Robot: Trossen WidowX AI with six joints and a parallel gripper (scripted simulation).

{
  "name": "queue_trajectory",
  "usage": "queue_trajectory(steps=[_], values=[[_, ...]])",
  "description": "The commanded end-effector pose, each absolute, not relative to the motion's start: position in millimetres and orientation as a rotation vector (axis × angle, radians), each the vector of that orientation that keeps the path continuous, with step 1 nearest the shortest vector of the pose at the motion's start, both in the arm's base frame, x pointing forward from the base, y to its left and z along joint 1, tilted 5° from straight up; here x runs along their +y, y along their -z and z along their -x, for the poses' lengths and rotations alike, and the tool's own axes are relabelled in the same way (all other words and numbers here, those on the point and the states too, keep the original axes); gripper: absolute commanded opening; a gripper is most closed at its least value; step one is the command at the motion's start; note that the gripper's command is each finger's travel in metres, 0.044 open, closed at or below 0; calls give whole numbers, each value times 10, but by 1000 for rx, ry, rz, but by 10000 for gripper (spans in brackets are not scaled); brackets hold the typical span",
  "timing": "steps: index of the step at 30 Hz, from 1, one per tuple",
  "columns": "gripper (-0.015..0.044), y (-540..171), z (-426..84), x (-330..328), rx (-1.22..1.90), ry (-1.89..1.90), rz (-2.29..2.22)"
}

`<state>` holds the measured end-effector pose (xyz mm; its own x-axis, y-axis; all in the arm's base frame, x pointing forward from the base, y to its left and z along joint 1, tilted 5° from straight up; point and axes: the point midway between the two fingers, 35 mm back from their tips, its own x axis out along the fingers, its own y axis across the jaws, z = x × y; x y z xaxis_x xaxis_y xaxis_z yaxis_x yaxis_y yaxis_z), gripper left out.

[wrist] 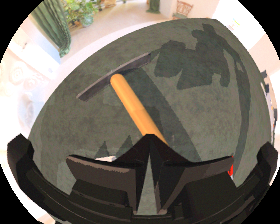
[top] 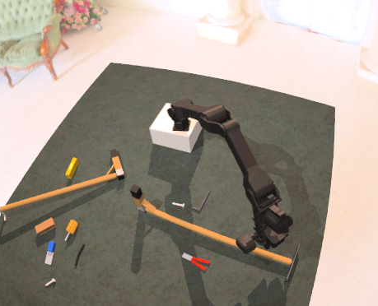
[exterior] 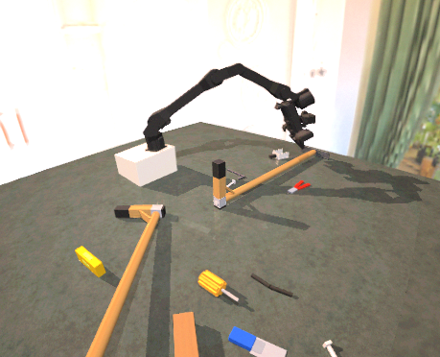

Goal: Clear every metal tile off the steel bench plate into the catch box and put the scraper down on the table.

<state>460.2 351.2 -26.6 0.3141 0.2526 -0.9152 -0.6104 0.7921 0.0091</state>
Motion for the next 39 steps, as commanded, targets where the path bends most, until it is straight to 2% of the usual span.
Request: queue_trajectory(steps=[1, 14, 39], values=[[0, 437, -4567, 3495, 1134, -587, 365], [0, 751, -4515, 3464, 1146, -588, 362], [0, 755, -4514, 3463, 1147, -588, 362]])
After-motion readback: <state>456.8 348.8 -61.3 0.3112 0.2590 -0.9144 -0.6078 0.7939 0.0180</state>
